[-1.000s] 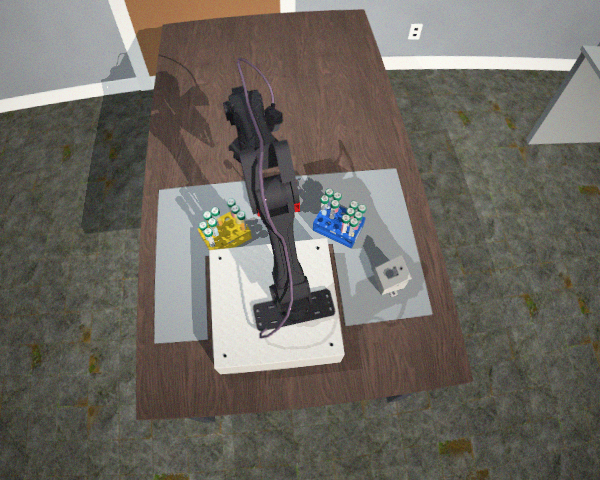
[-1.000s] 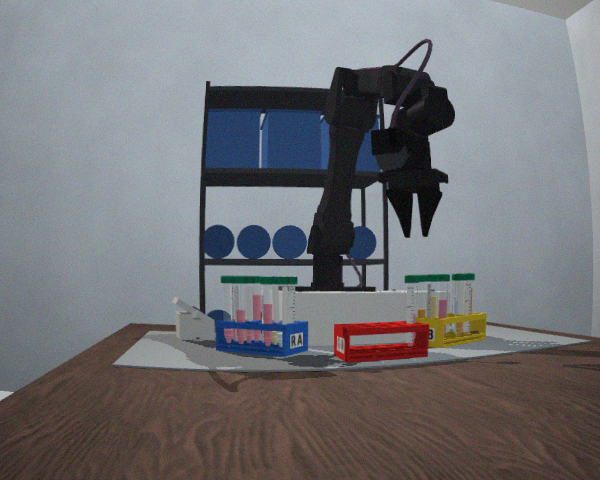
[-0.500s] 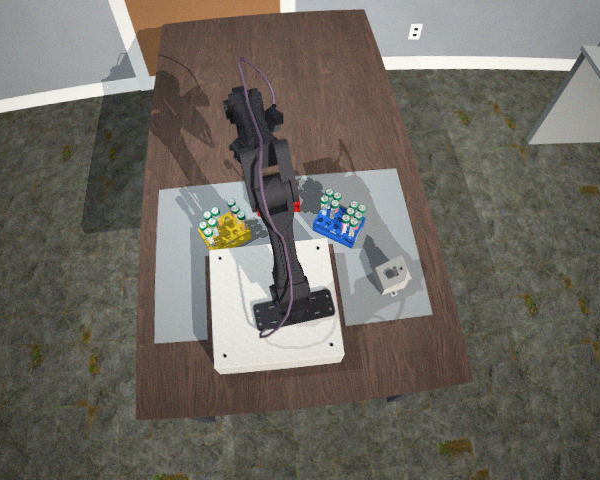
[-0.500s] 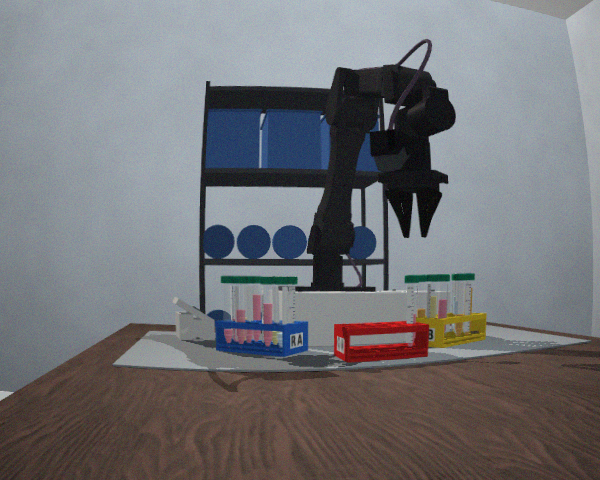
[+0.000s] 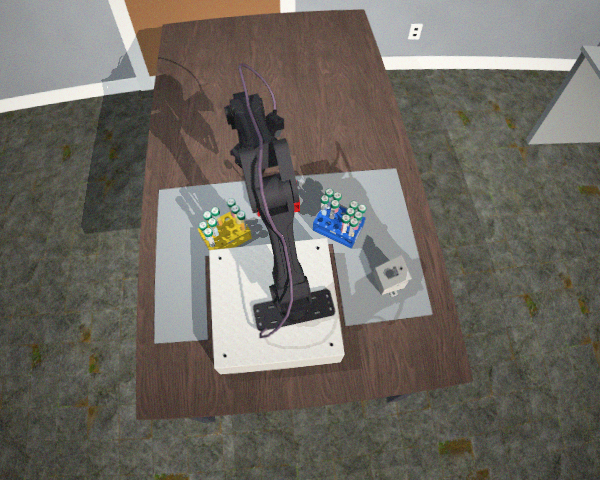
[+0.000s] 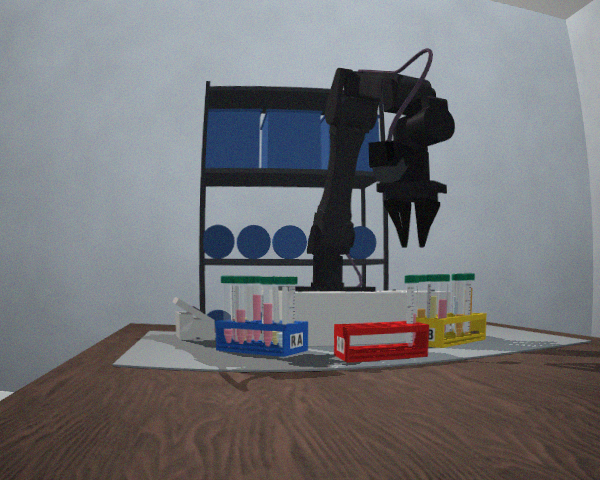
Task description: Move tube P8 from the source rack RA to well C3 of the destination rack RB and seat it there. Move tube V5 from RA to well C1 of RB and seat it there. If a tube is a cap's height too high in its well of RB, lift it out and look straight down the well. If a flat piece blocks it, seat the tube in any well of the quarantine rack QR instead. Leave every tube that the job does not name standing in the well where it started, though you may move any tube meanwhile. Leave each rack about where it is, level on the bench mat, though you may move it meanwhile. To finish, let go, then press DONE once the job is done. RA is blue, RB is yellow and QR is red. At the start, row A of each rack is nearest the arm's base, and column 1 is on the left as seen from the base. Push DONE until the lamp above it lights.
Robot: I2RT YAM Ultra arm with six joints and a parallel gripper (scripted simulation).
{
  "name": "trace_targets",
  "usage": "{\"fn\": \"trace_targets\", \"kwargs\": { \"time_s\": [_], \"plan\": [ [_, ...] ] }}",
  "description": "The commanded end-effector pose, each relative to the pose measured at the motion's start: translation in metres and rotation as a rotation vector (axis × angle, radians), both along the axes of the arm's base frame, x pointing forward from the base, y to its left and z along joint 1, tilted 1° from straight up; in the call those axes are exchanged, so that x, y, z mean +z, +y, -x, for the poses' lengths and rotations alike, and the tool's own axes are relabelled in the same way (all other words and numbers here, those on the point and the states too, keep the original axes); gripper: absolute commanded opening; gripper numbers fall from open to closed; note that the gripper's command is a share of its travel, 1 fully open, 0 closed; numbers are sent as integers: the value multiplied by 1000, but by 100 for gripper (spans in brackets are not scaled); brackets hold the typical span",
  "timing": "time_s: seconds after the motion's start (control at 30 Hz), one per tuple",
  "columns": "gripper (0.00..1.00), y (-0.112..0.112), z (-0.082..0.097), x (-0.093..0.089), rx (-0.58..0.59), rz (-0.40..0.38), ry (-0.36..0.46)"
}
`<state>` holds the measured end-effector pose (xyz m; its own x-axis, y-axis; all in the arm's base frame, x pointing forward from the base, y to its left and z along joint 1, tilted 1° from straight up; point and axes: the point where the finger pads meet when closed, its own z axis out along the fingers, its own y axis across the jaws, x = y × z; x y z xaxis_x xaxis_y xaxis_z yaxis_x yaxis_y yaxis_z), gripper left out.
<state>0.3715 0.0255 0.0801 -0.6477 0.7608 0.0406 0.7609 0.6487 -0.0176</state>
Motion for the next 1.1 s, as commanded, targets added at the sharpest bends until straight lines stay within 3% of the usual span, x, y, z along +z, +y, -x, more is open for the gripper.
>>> {"fn": "trace_targets", "kwargs": {
  "time_s": [0.0, 0.13, 0.17, 0.23, 0.57, 0.73, 1.07],
  "plan": [
    [30, -5, -5, -9, -7, 2, -17],
    [30, -4, -5, -15, -5, 2, -12],
    [30, -2, -17, -7, -1, 0, -52],
    [30, -2, -6, -21, -1, 2, -12],
    [30, 0, -7, -38, 0, 2, -17],
    [30, 1, -13, -31, 0, 0, -47],
    [30, 2, -6, -31, 1, 0, -48]
  ]
}}
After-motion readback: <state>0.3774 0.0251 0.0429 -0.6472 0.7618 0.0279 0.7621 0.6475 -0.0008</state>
